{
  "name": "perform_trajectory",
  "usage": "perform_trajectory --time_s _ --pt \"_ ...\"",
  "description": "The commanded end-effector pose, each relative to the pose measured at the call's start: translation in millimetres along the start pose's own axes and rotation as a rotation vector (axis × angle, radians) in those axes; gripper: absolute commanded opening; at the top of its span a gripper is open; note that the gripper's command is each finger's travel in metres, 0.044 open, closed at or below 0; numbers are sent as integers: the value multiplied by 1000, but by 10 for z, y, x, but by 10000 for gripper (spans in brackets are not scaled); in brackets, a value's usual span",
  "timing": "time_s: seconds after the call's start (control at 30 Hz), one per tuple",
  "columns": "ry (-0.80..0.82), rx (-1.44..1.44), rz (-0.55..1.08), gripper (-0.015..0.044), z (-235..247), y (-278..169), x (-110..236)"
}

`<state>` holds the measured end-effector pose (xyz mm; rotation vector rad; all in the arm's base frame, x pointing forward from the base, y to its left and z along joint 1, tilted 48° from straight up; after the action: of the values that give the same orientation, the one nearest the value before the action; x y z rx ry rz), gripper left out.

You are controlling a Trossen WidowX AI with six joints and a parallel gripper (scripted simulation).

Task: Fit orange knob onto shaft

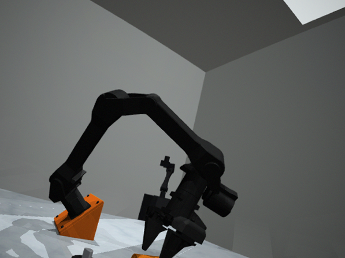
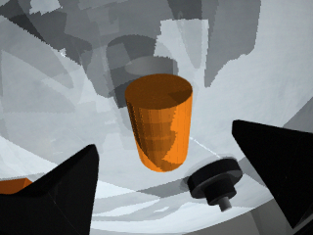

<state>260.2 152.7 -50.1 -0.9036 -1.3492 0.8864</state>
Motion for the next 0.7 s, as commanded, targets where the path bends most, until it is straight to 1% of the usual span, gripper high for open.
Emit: perform_trajectory --time_s 0.0,0.43,0.67 --pt "2 9 8 440 1 23 -90" --pt "2 8 10 440 -2 81 -266" --pt "2 8 10 256 -2 81 -266"
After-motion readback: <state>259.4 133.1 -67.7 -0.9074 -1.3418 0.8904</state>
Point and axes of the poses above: the point midway between the two fingers, 35 mm back from their tips, its own x axis back along the fingers, its own z axis across the jaws, y = z × x, the point moved 7 cm from there along x, back along the fingers, and after that the axes turned 9 degrees about x, right-handed, at the moved point
